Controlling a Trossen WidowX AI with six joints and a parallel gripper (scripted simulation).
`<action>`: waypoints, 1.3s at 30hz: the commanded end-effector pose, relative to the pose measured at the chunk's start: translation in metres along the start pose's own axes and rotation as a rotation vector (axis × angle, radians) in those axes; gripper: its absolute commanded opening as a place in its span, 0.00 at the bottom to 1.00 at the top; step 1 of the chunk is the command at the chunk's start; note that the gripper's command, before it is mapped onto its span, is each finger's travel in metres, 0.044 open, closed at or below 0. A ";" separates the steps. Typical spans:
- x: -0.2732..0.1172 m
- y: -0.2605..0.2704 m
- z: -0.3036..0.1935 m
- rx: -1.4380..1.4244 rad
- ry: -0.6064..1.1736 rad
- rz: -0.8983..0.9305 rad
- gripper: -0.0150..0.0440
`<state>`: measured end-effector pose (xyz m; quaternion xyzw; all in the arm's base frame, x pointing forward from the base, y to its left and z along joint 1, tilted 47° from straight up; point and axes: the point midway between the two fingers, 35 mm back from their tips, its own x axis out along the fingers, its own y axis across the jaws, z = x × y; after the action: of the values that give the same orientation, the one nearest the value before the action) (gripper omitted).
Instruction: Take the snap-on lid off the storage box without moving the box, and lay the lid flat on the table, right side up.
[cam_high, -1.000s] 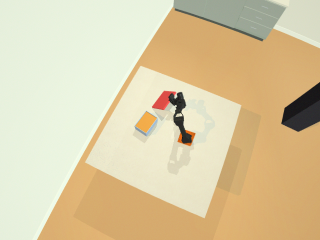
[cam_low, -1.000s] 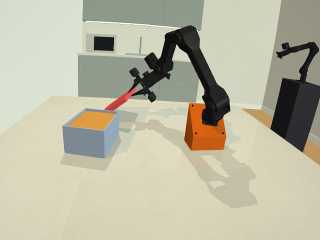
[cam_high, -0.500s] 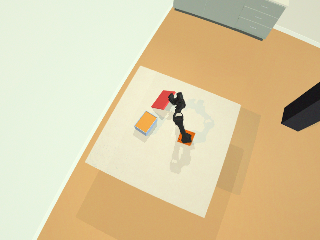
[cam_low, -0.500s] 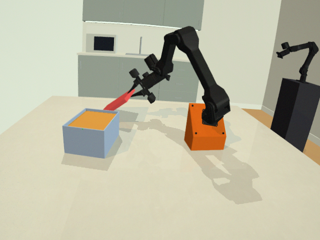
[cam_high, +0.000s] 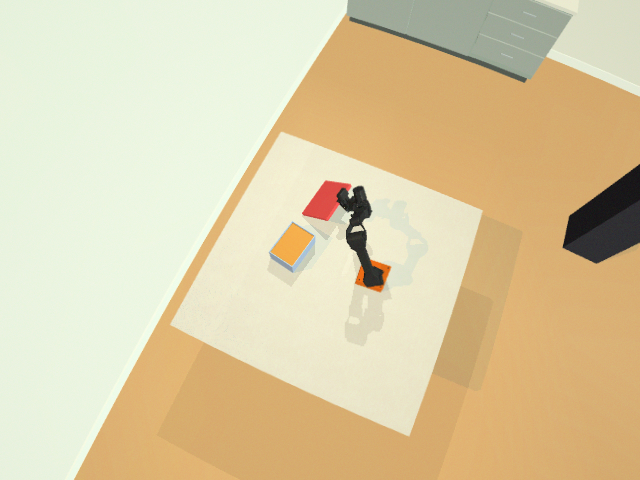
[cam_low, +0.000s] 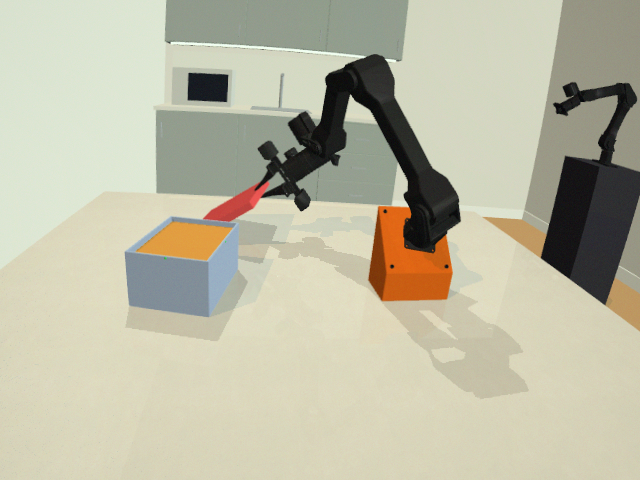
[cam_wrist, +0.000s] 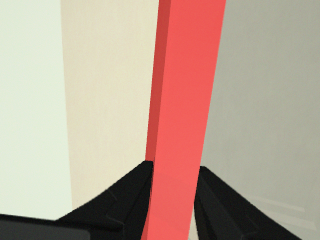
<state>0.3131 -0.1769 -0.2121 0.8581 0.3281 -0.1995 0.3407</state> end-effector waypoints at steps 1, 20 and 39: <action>0.007 -0.014 -0.004 0.017 0.007 -0.025 0.25; 0.017 -0.026 -0.004 0.017 0.007 -0.025 0.25; 0.026 -0.038 -0.005 0.018 0.008 -0.025 0.25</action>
<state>0.3094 -0.1499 -0.2351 0.8585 0.3326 -0.1974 0.3368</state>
